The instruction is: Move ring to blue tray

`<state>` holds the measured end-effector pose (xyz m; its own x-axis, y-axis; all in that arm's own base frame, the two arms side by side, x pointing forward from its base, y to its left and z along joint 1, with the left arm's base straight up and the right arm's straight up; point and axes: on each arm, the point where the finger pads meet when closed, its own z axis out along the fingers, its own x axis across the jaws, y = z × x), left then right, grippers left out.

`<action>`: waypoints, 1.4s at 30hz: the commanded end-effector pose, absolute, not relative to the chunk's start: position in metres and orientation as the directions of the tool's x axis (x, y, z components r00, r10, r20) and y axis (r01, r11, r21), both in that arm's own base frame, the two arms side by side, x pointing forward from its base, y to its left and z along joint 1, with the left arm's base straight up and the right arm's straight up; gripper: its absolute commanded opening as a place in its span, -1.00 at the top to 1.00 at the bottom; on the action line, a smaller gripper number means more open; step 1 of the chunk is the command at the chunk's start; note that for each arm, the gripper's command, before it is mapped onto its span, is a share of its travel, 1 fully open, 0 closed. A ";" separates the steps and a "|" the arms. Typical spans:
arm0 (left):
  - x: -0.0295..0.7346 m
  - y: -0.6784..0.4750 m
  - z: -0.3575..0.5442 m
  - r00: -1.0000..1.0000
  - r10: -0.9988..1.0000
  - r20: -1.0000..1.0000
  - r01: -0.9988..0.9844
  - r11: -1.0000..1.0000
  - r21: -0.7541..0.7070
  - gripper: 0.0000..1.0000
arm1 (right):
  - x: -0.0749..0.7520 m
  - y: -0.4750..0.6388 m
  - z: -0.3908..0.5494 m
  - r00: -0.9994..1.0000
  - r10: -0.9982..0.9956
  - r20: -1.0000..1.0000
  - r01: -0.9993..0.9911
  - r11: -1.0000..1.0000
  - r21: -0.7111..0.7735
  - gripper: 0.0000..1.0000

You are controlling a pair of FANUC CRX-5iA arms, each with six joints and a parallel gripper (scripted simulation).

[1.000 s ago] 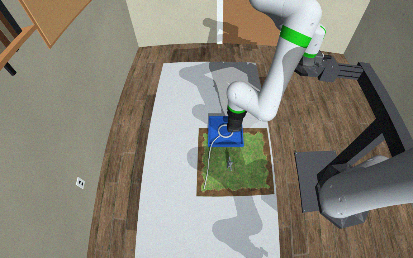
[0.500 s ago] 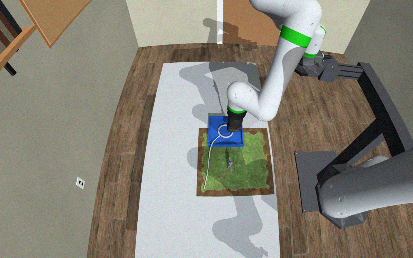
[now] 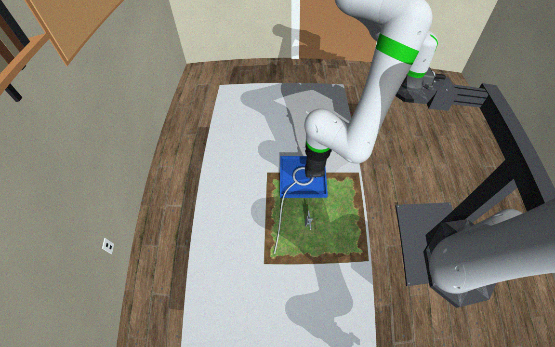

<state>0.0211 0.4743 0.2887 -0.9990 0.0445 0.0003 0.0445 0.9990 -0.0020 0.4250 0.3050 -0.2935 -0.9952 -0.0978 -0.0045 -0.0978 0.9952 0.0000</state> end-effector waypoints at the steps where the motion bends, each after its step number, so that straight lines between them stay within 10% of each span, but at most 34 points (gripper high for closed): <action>1: 0.021 0.475 0.290 -0.999 0.045 0.000 0.045 0.999 0.000 -1.00 | 0.426 0.306 -0.293 -0.995 -0.098 -0.006 -0.098 0.995 0.001 -0.12; 42: 0.021 0.475 0.290 -0.999 0.045 0.000 0.045 0.999 0.000 -1.00 | 0.425 0.306 -0.193 -0.995 -0.098 -0.006 -0.098 0.995 0.001 -0.12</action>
<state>0.0211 0.4743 0.2887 -0.9990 0.0445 0.0003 0.0445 0.9990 -0.0020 0.4246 0.3049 -0.1935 -0.9952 -0.0978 -0.0046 -0.0978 0.9952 0.0000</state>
